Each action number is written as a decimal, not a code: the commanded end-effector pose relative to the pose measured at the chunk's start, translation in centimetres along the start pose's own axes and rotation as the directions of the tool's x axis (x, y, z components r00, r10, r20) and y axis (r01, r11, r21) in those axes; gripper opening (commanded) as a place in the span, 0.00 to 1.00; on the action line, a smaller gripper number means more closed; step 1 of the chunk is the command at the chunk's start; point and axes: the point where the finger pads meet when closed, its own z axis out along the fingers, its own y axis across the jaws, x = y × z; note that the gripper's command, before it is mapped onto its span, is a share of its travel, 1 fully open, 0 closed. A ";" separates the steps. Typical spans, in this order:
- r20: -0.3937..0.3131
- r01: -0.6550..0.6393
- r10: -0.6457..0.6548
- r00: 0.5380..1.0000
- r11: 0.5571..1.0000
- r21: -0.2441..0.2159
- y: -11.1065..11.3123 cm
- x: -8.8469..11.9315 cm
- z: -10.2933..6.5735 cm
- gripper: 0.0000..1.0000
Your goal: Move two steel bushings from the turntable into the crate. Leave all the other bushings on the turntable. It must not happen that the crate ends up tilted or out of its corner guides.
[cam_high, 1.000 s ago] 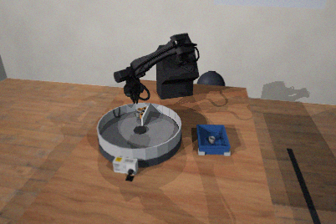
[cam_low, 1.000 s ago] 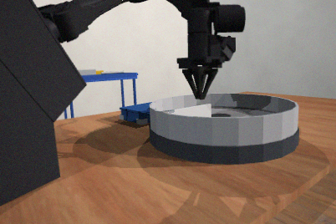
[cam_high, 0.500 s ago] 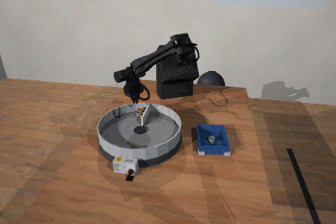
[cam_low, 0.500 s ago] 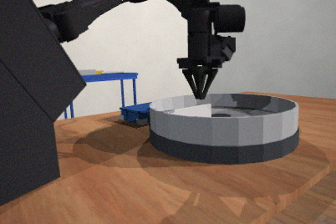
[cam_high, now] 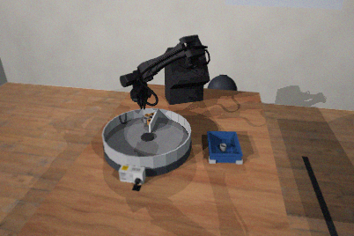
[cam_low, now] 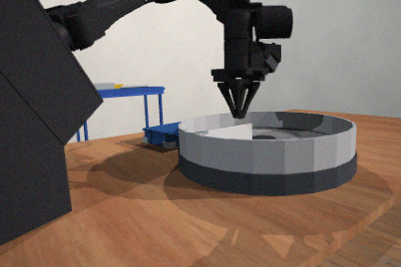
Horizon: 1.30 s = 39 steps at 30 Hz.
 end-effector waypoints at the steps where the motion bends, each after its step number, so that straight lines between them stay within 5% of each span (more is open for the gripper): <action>1: 0.032 0.004 -0.005 0.999 1.000 0.019 -0.3 0.1 -1.1 0.13; 39: 0.040 0.017 -0.018 0.999 1.000 0.026 -0.5 -0.6 -1.4 0.13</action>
